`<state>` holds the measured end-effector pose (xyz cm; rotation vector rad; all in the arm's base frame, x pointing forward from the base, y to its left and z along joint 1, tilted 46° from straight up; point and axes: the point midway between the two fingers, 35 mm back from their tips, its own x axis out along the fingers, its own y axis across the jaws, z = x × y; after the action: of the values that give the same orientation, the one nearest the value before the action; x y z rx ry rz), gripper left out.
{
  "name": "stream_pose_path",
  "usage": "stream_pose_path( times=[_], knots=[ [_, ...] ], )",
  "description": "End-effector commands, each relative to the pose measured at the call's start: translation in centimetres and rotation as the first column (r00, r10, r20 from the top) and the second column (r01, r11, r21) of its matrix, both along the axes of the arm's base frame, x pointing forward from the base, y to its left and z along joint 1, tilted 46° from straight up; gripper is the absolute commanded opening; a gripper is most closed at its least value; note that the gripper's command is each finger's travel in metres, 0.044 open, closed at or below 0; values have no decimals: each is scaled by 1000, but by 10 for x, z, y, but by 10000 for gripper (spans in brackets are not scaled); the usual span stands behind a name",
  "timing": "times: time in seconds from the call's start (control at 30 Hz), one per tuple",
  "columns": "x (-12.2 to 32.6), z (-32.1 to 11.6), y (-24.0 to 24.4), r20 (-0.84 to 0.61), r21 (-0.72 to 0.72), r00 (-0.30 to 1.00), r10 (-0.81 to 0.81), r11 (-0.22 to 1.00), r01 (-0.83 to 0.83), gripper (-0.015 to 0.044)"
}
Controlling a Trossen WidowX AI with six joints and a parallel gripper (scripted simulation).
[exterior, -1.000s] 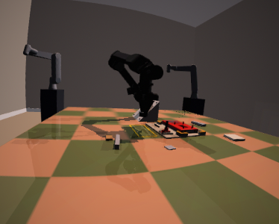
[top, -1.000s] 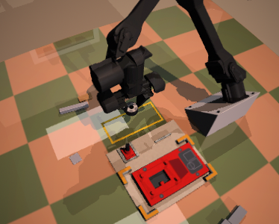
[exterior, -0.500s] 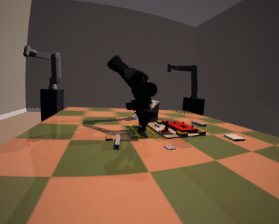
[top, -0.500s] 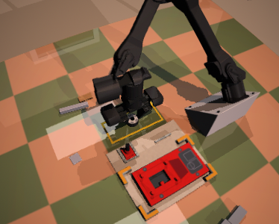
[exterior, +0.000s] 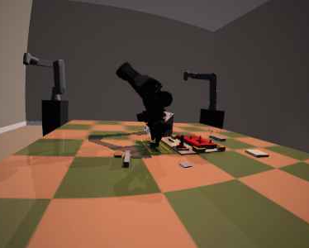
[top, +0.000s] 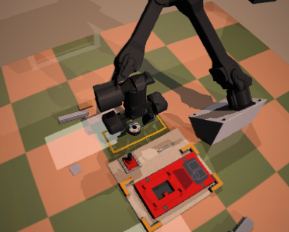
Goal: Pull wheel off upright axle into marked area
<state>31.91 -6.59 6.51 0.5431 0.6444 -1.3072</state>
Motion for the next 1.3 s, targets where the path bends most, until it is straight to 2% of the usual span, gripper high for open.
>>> stream_pose_path(
  times=[0.0, 0.2, 0.37, 0.4, 0.63, 1.27],
  knots=[
    [0, 16, 17, 11, 1, 1000, 4, 1000, -4, 300],
    [-6, 38, 37, 10, -4, 1000, 8, 1000, -7, 300],
    [-32, 32, 54, 3, 11, 1000, 14, 1000, -14, 431],
    [-41, 33, 59, 2, 12, 1000, 14, 1000, -14, 440],
    [-96, 40, 80, 4, -1, 1000, 8, 1000, -8, 440],
    [-97, 40, 81, 4, -2, 1000, 8, 1000, -8, 440]
  ],
)
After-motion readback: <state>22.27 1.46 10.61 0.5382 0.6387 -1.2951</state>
